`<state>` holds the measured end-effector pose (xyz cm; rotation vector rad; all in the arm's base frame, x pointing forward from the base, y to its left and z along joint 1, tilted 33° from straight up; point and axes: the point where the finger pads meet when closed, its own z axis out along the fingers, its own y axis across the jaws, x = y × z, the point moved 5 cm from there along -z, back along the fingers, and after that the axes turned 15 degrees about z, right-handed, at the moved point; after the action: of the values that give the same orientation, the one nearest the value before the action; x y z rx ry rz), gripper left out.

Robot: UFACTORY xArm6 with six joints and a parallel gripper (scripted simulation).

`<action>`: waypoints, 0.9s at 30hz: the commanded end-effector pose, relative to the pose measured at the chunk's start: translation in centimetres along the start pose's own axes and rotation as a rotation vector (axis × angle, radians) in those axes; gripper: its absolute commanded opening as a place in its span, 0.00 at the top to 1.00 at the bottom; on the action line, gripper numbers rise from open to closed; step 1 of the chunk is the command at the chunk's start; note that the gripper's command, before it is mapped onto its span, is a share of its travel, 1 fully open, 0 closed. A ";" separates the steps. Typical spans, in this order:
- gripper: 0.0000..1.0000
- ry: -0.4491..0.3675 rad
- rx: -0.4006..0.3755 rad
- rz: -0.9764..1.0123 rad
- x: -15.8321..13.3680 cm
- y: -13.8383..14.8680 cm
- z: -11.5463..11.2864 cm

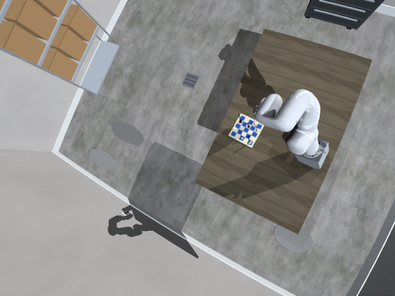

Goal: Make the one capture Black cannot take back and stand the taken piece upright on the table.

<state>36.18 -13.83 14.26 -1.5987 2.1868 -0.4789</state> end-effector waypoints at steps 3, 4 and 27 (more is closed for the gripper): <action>1.00 -0.024 0.049 -0.003 0.1 -0.2 2.3; 1.00 -0.024 0.049 -0.003 0.1 -0.2 2.5; 1.00 -0.024 0.050 -0.003 0.1 -0.2 3.2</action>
<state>38.01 -14.15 11.62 -1.5880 2.1583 -0.4776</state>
